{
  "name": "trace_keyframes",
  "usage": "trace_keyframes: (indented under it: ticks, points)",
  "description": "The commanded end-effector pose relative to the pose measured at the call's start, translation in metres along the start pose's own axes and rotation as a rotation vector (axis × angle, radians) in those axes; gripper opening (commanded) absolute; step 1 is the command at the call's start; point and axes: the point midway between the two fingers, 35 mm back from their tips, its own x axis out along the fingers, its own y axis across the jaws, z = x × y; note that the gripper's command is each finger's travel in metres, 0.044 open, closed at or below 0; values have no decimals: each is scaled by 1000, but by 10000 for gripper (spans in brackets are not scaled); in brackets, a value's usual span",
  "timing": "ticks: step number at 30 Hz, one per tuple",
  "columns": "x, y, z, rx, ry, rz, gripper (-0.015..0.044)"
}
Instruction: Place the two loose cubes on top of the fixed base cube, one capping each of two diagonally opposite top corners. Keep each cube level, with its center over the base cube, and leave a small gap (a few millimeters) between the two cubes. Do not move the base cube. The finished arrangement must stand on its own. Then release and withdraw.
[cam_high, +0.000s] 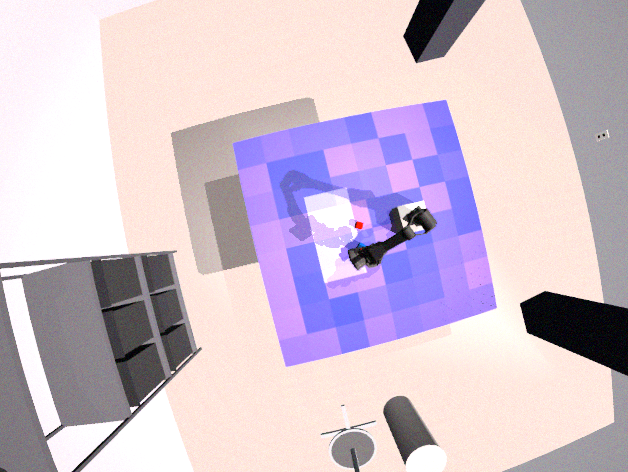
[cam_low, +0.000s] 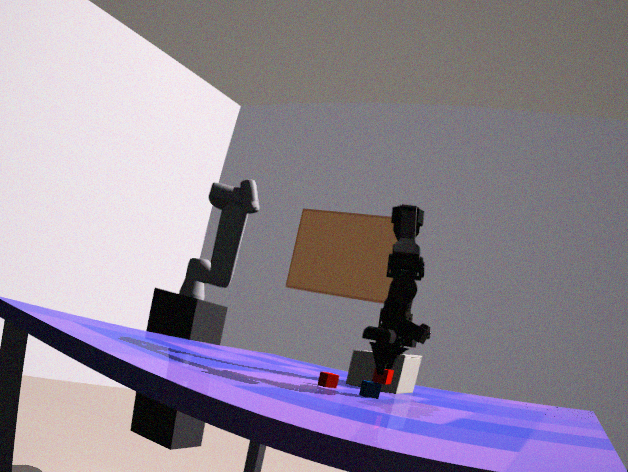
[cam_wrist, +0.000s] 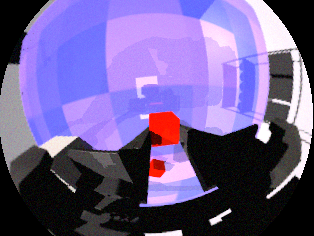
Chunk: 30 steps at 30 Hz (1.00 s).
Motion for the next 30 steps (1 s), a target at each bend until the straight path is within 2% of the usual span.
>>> trace_keyframes:
  ticks: [1,4,30]
  points:
    - [1,0,0,-3,3,-2,131]
    - [1,0,0,-3,3,-2,205]
    - [-30,0,0,0,0,0,205]
